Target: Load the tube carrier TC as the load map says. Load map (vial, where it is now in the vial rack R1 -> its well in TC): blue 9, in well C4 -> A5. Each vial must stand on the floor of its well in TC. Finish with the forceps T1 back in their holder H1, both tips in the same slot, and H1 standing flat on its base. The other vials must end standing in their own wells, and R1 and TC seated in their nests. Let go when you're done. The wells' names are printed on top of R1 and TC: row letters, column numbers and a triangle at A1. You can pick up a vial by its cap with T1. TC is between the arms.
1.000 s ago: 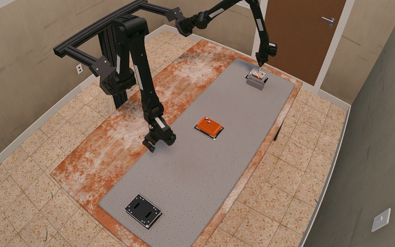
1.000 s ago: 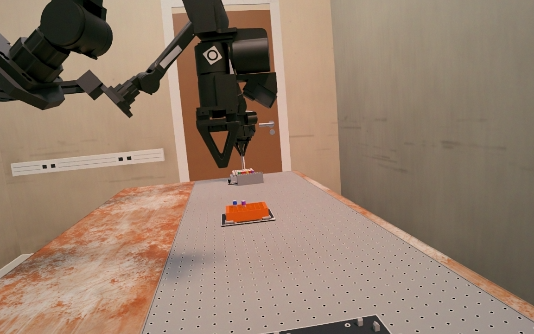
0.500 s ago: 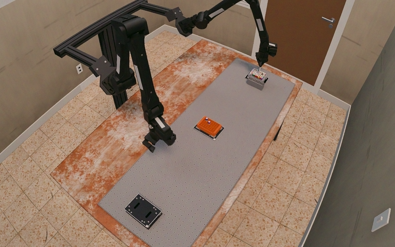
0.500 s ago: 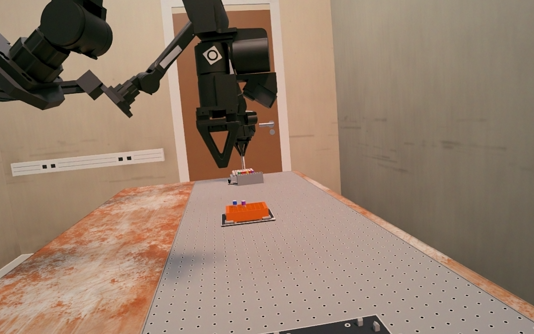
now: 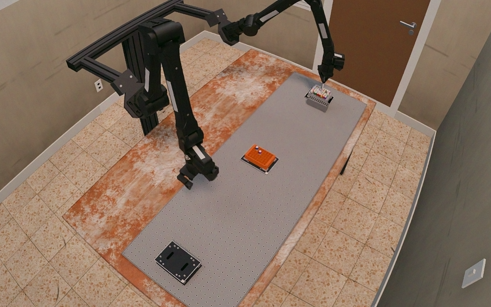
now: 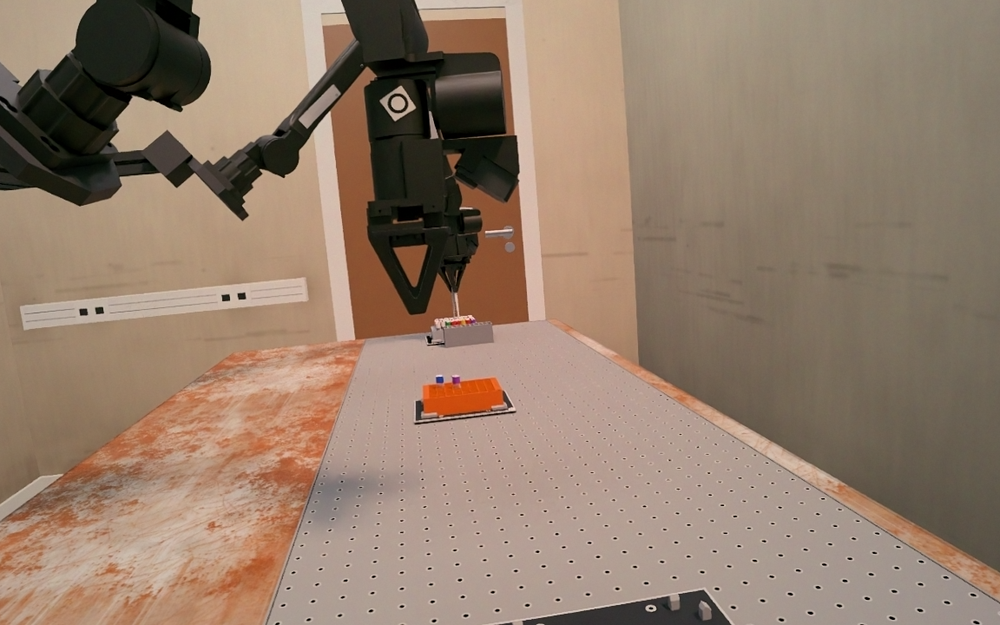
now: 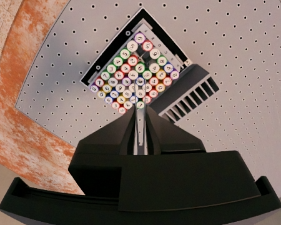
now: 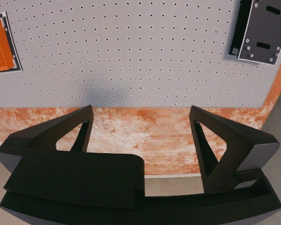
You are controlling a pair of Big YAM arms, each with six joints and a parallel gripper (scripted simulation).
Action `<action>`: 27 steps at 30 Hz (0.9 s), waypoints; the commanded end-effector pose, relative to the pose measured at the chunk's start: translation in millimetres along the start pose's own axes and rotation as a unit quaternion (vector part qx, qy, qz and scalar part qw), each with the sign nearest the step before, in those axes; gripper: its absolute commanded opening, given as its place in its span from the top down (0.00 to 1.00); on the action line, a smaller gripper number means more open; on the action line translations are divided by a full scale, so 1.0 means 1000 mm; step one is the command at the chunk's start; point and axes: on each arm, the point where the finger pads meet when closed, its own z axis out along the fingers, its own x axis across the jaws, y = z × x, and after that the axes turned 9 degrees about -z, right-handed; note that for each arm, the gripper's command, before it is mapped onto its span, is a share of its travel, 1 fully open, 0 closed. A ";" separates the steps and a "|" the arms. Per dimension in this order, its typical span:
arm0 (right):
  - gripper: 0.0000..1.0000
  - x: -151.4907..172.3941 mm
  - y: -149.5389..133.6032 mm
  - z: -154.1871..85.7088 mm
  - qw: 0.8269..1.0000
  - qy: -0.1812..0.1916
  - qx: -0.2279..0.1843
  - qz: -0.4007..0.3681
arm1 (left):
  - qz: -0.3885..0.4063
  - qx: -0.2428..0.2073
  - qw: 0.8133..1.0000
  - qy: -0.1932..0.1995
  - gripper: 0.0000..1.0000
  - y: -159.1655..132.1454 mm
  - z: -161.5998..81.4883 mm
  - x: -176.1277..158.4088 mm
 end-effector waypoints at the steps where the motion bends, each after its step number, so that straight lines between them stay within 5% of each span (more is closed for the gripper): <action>1: 0.00 -0.004 0.006 -0.002 1.000 -0.005 -0.005 -0.004 | 0.000 -0.014 1.000 -0.011 0.89 0.016 0.004 -0.013; 27: 0.00 -0.004 0.006 -0.002 1.000 -0.005 -0.005 -0.004 | 0.000 -0.014 1.000 -0.012 0.91 0.016 0.004 -0.014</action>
